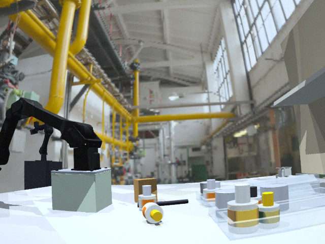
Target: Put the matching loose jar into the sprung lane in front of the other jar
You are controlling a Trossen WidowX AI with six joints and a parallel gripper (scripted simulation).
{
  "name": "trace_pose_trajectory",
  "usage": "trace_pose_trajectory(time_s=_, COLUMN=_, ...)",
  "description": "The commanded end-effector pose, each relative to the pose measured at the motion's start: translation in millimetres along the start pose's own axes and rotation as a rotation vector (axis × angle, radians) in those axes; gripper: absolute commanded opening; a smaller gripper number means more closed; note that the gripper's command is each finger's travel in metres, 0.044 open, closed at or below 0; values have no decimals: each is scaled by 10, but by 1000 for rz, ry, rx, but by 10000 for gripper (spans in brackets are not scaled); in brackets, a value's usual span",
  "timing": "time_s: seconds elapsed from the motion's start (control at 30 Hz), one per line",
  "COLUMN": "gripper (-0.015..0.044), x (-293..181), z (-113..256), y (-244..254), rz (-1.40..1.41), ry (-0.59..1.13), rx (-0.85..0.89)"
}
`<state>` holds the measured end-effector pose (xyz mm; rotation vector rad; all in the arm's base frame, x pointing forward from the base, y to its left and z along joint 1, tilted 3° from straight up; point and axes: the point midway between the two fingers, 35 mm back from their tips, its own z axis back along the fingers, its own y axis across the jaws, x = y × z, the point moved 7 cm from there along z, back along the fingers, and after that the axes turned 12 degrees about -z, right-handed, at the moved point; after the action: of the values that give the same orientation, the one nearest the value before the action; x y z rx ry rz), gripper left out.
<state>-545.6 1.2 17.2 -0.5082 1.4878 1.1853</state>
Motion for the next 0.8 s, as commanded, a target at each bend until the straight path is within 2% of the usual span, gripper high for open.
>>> trace_pose_trajectory(time_s=0.0, gripper=426, x=2, z=26, y=13, rz=1, ry=-4, rx=6)
trace_pose_trajectory(time_s=0.03, gripper=440, x=7, z=104, y=51, rz=5, ry=-15, rx=22)
trace_pose_trajectory(time_s=0.4, gripper=440, x=48, z=1678, y=493, rz=73, ry=-264, rx=321)
trace_pose_trajectory(time_s=0.77, gripper=440, x=-50, z=3361, y=367, rz=106, ry=-583, rx=579)
